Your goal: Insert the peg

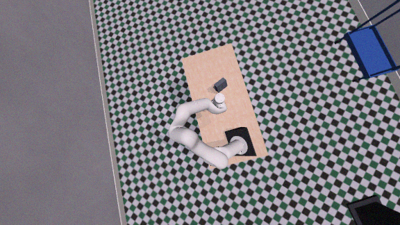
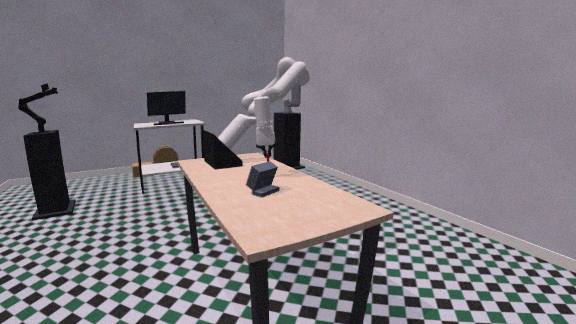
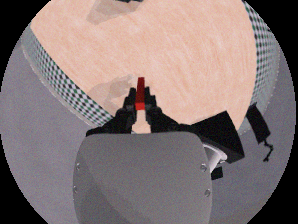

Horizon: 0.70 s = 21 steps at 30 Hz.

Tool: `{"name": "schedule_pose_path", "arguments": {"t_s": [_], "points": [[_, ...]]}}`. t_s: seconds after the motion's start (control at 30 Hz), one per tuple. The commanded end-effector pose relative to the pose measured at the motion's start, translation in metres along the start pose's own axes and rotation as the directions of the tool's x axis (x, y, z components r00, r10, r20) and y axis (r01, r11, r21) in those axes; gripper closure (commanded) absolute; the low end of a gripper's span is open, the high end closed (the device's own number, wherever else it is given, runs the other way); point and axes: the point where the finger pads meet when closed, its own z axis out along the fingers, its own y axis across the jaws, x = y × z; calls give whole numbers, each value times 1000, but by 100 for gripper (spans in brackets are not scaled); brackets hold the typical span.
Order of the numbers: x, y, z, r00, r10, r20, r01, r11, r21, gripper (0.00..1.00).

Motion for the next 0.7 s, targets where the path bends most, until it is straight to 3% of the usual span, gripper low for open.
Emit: {"name": "schedule_pose_path", "arguments": {"t_s": [0.0, 0.67], "points": [[6, 3, 2, 999, 40, 6, -41, 997, 60, 100], [34, 14, 6, 984, 179, 23, -178, 940, 290, 100]]}}
